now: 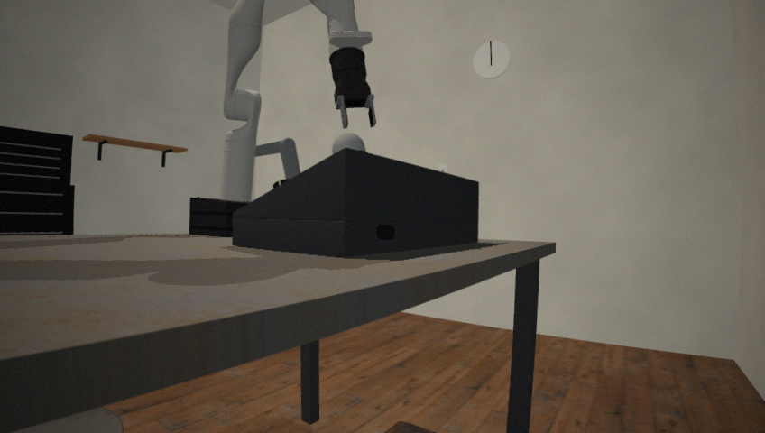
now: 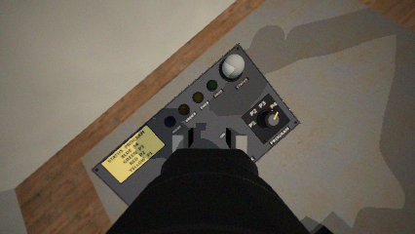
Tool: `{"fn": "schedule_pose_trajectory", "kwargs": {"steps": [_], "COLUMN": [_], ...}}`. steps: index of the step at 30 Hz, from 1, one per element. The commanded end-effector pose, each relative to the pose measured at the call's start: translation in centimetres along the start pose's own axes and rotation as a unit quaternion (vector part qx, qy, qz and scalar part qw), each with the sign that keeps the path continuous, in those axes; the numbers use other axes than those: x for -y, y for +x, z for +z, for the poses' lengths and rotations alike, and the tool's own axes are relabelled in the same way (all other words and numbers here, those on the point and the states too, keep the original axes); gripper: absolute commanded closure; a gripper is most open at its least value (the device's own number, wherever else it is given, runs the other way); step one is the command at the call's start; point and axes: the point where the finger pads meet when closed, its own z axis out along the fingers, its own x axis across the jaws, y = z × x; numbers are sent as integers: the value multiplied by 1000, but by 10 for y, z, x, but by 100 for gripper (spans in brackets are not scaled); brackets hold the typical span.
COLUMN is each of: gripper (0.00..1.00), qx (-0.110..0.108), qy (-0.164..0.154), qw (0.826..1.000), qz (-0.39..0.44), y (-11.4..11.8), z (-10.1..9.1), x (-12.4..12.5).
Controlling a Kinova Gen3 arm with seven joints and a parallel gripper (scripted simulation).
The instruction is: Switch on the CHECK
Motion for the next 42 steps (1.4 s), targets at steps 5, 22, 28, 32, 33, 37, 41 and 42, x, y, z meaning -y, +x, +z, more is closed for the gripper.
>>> {"fn": "schedule_pose_trajectory", "kwargs": {"steps": [5,22,28,32,33,37,41,42], "gripper": [0,0,0,0,0,0,0,0], "qx": [7,17,18,18,18,18,18,18], "qy": [9,17,18,18,18,18,18,18], "qw": [976,892,886,886,886,886,886,886], "qz": [-215,-452,-462,-462,-462,-462,-462,-462], "y": [-28,-22,-20,-20,-20,-20,-20,-20], "z": [-6,-10,-10,-10,-10,-10,-10,-10], "x": [-97,-200,-204,-204,-204,-204,-204,-204]}}
